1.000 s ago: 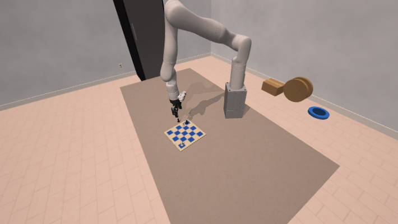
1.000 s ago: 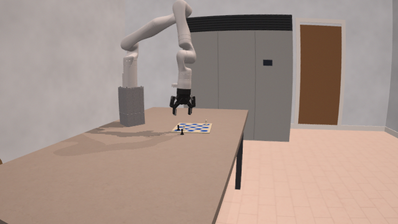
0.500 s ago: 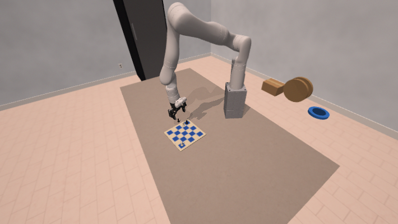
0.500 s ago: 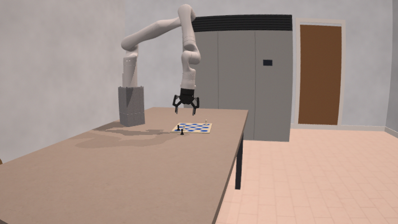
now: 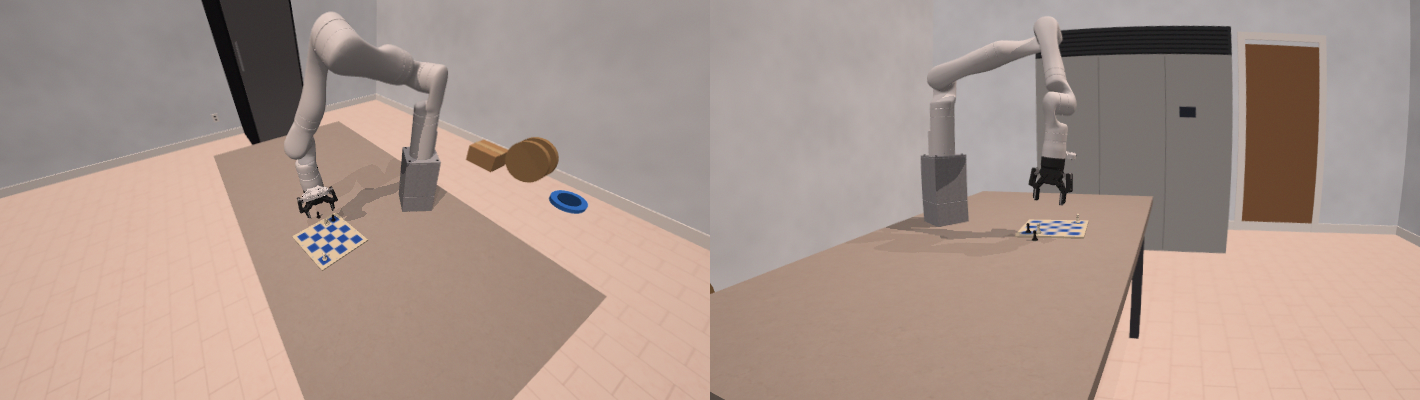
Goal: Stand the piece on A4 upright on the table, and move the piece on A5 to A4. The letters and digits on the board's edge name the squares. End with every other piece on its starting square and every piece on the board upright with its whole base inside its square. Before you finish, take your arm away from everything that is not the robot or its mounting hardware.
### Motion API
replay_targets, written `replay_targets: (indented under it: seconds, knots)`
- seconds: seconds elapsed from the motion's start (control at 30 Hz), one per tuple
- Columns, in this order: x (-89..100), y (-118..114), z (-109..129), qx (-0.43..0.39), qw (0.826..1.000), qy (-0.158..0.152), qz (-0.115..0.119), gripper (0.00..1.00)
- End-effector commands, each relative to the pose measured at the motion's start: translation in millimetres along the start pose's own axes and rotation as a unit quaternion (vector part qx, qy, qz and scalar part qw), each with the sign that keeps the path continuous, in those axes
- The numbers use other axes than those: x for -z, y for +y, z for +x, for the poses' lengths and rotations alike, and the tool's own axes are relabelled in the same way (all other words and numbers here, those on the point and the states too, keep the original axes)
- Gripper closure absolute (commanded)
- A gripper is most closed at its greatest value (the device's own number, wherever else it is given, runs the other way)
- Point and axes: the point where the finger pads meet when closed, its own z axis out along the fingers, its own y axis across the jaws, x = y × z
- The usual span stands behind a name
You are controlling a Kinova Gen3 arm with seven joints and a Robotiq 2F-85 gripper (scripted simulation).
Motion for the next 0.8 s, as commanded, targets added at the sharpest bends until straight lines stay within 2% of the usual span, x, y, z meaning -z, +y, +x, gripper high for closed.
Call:
replay_targets:
  seconds: [0.0,0.27,0.33,0.77]
  knots:
    - [0.1,1.2,16.2,-0.029,1.0,-0.003,-0.002,0.0]
    - [4.1,8.5,45.4,-0.179,0.984,0.003,-0.01,0.0]
    - [4.1,8.5,45.4,-0.179,0.984,0.003,-0.01,0.0]
    - [11.9,20.0,91.0,-0.368,0.929,0.022,-0.023,0.0]
